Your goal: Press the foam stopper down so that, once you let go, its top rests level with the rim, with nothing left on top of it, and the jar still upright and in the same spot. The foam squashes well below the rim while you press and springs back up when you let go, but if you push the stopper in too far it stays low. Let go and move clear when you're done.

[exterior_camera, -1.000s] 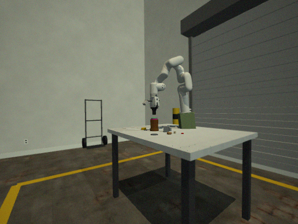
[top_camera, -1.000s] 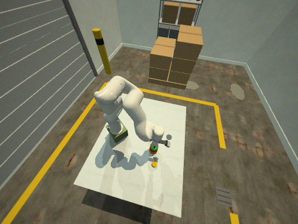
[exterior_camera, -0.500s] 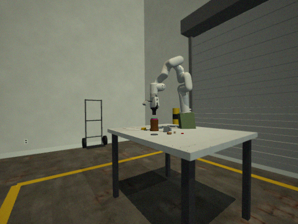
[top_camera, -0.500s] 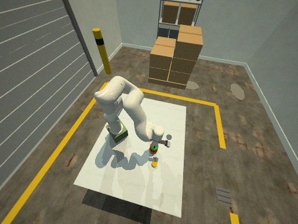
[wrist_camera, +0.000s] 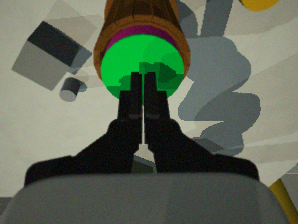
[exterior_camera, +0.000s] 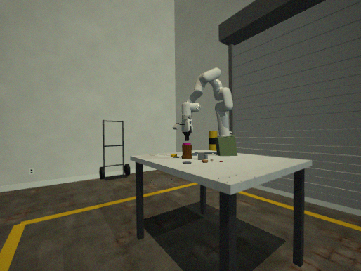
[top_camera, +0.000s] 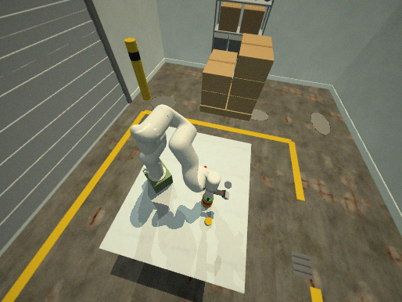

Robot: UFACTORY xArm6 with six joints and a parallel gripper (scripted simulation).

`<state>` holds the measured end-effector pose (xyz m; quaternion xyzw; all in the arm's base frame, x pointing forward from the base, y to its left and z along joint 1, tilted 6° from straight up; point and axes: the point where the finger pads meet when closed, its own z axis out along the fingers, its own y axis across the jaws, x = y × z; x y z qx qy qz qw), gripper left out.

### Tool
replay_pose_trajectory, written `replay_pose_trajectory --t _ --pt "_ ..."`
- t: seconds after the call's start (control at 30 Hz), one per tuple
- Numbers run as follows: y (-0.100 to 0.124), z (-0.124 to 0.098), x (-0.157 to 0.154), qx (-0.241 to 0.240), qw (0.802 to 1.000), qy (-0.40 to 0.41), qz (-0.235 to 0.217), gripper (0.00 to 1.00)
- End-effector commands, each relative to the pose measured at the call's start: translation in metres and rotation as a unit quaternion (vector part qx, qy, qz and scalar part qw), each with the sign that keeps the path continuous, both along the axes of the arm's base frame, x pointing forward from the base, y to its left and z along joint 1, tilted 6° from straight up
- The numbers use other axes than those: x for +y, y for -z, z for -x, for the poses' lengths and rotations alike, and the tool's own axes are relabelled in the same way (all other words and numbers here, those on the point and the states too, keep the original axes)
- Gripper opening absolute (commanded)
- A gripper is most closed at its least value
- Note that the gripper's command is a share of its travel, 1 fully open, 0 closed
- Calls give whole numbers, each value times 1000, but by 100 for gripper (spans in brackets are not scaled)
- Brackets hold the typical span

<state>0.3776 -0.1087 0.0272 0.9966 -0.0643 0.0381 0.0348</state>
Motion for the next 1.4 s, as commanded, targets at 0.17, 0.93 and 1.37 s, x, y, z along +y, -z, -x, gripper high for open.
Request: replay_pose_trajectory --t 0.17,0.93,1.37 --pt "13 -3 -2 -2 1000 0 1 0" --pt "15 -3 -2 -2 1000 0 1 0" --pt "20 -3 -2 -2 1000 0 1 0"
